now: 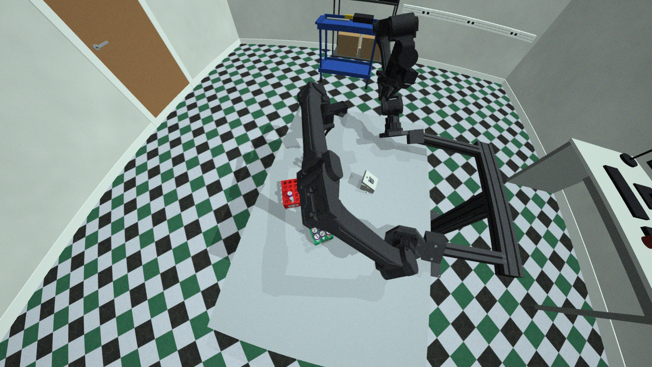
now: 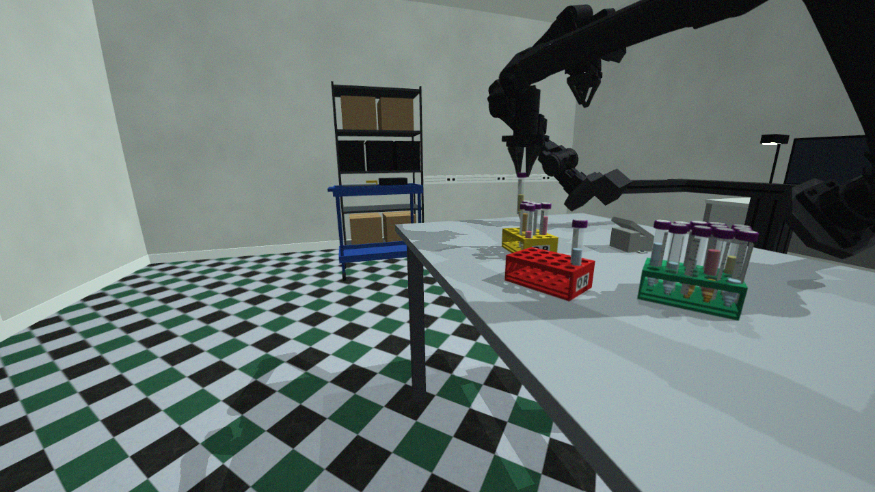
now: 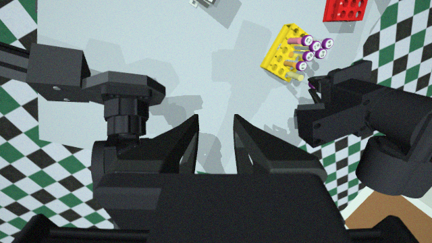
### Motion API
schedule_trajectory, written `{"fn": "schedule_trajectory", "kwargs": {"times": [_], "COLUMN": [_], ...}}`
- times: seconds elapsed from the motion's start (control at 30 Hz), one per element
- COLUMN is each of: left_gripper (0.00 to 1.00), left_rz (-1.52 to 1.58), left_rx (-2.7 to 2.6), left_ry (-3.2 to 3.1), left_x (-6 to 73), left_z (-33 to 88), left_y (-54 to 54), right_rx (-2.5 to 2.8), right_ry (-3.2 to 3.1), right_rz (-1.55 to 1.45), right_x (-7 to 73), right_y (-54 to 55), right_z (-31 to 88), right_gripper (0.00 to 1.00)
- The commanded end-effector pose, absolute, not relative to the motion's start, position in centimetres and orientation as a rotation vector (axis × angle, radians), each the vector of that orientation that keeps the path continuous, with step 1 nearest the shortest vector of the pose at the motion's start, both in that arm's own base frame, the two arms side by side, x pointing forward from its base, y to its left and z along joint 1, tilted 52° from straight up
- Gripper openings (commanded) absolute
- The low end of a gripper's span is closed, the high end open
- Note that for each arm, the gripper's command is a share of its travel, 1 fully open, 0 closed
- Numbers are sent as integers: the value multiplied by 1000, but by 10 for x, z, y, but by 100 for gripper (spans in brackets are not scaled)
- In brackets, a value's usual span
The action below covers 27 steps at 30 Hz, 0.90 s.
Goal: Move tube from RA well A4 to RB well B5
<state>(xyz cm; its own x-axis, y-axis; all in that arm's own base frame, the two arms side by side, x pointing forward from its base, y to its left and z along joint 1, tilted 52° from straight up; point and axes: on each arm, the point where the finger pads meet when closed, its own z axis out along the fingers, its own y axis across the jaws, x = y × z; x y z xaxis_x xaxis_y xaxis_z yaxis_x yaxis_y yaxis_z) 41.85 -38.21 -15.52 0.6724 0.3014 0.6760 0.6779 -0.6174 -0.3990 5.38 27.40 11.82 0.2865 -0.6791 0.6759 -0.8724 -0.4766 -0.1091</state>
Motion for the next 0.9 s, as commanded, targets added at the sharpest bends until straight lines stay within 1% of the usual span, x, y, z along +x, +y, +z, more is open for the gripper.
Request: {"fn": "schedule_trajectory", "kwargs": {"times": [0.0,0.87], "left_gripper": [0,0], "left_rz": [-752,-738], "left_rx": [-2234,-2223], "left_ry": [-766,-765], "left_x": [423,426], "left_z": [-159,-165], "left_y": [-392,-379], "right_rx": [2302,2302], "right_ry": [-1442,-1442], "right_rz": [962,962], "right_x": [53,53], "right_y": [286,286], "right_z": [123,123], "right_gripper": [30,30]}}
